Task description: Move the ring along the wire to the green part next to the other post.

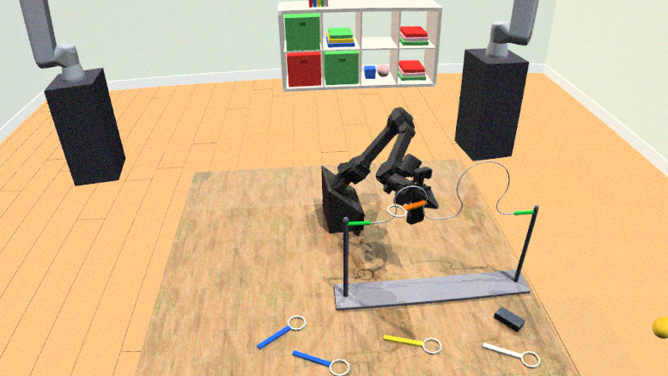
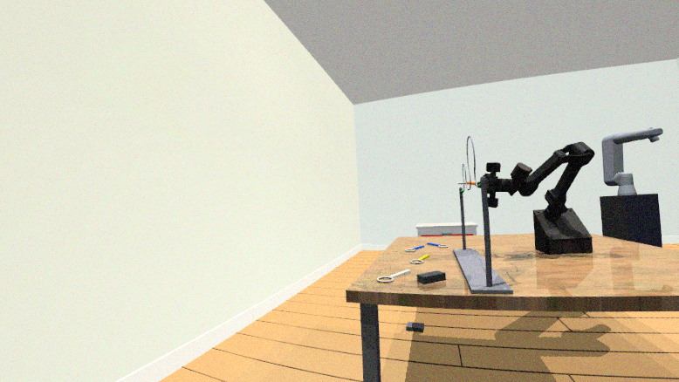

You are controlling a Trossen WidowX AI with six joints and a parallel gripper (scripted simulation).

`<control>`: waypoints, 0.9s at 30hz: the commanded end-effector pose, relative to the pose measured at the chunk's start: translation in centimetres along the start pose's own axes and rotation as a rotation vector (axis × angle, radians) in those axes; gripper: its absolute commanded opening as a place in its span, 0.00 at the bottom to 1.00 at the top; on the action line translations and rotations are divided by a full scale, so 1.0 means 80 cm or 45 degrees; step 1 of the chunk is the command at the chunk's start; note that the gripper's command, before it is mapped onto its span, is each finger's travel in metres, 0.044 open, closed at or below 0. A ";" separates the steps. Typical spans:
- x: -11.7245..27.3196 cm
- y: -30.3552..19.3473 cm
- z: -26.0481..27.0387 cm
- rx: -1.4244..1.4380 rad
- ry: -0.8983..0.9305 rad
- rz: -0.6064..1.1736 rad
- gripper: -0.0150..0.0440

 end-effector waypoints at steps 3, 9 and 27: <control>0.005 0.011 -0.024 0.145 -0.094 -0.008 0.00; 0.009 0.019 -0.041 0.276 -0.164 -0.019 0.00; 0.019 0.057 -0.093 0.712 -0.350 -0.108 0.00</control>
Point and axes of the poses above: the point midway between the two fingers, 35 mm back from their tips, its own x axis back along the fingers, its own z axis across the jaws, y = z × x, the point moved 5 cm from there along x, back along the fingers, and after that the axes turned 15 degrees about -x, right-handed, at the moved point
